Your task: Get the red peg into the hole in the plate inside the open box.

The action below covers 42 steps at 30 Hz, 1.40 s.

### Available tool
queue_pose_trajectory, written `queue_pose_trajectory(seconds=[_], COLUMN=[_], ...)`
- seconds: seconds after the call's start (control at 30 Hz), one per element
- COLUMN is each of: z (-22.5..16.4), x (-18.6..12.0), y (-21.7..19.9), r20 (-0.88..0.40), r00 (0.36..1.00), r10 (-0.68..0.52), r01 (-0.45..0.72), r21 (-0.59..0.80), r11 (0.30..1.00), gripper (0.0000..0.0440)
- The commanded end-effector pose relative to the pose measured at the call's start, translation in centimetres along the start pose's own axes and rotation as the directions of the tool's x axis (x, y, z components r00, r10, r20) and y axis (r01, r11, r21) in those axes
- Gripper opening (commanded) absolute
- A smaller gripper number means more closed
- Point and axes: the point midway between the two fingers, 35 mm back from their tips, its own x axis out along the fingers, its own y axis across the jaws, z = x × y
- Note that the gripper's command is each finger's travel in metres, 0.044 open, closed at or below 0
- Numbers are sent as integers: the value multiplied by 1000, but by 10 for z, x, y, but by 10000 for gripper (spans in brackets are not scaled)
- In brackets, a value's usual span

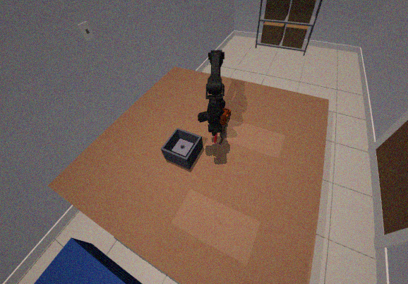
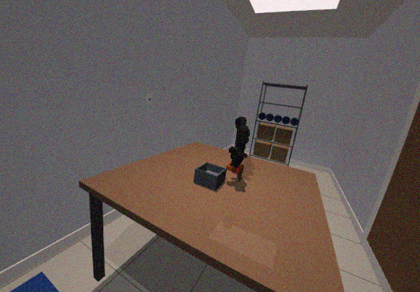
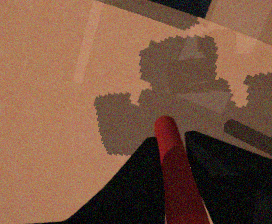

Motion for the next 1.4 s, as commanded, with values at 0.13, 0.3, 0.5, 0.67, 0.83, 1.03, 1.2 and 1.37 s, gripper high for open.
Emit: queue_pose_trajectory(seconds=[0.13,0.3,0.5,0.67,0.83,1.03,1.2,1.37], z=[36,62,90,111,130,149,159,166], x=[-14,-18,-19,-17,-13,-4,7,21], y=[14,18,18,16,14,12,9,6], r20=[68,103,136,153,162,155,136,109], r00=[998,995,990,987,985,984,985,986], r10=[9,-1,-24,-45,-64,-87,-106,-130], r01=[-11,-5,9,23,35,54,75,102], r21=[28,65,108,141,172,202,219,229], r11=[1000,998,994,990,985,978,973,968], gripper=[0,0,0,0,0,4,9,9])
